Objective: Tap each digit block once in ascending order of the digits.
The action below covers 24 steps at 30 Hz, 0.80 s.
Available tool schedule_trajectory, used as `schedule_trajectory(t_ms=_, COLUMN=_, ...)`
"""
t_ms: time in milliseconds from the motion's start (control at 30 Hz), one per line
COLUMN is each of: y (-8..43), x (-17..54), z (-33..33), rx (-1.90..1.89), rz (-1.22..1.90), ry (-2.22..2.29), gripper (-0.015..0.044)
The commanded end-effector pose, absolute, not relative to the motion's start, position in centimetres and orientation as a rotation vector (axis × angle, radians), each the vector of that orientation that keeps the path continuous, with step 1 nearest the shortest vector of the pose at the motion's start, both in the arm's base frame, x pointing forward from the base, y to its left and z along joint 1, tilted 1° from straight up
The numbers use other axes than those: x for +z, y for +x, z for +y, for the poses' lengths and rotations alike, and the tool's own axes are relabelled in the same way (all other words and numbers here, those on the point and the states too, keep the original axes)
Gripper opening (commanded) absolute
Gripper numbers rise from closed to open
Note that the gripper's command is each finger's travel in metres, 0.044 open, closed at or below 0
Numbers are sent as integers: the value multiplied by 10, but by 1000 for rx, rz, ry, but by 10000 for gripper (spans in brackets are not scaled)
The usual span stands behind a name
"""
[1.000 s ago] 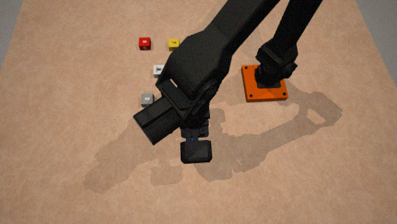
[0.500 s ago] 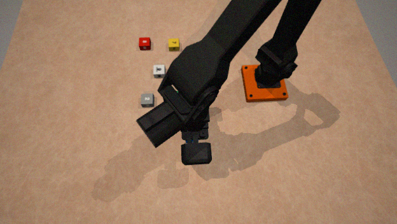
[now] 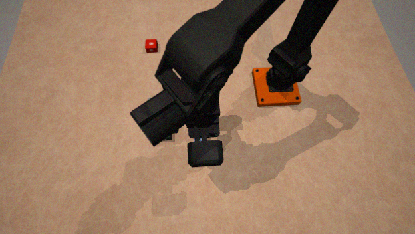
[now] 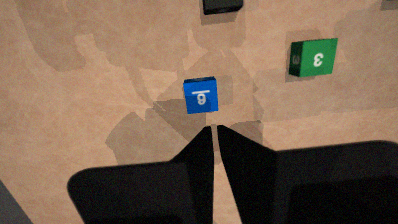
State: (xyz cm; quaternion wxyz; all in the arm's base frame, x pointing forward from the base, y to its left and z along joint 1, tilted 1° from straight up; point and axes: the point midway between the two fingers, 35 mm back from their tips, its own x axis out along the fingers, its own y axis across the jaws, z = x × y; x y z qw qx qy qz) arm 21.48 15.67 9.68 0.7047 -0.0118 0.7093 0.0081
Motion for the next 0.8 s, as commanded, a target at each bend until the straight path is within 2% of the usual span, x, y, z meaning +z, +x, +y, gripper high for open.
schedule_trajectory(t_ms=0, y=215, x=144, z=157, rx=28, rz=1558, ry=-10, gripper=20)
schedule_trajectory(t_ms=267, y=225, x=146, z=142, rx=15, rz=1554, ry=-3, gripper=20)
schedule_trajectory(t_ms=767, y=281, x=149, z=-20, rx=-23, rz=1548, ry=-4, gripper=20)
